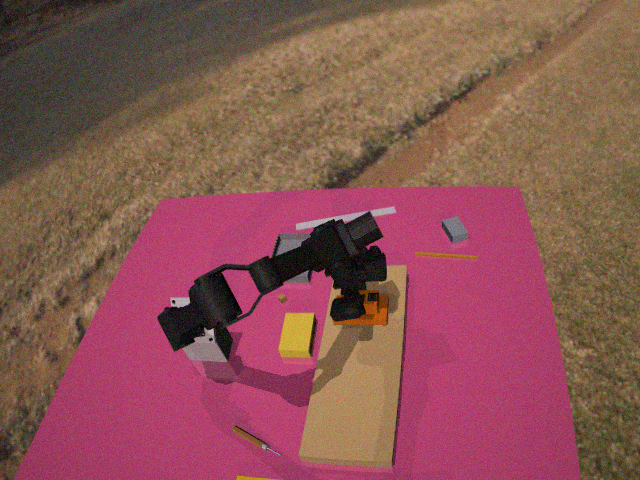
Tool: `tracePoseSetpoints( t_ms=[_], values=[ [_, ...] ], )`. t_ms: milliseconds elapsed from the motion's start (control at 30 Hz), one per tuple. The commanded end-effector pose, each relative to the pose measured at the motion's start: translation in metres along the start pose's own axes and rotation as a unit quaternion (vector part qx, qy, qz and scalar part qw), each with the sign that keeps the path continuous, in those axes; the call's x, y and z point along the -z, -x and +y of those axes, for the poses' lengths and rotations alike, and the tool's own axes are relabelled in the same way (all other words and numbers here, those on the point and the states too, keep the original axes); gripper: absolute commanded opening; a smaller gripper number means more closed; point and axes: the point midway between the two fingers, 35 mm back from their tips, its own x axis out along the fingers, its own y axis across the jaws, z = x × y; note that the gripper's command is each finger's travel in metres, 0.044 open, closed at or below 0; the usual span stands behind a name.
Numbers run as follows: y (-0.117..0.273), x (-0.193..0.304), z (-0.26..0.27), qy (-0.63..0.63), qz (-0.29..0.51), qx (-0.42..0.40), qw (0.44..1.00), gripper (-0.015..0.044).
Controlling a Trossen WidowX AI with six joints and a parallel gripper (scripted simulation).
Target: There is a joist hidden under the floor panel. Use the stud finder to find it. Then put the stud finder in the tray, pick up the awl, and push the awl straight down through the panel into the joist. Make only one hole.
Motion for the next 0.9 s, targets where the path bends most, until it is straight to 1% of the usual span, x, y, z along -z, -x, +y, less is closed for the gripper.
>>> tracePoseSetpoints(
  t_ms=[0,867],
  values=[
    [0.000,0.001,0.011,0.002,0.001,-0.002,1.000,0.0000],
    [0.001,0.001,0.061,0.000,0.001,-0.003,1.000,0.0000]
  ],
)
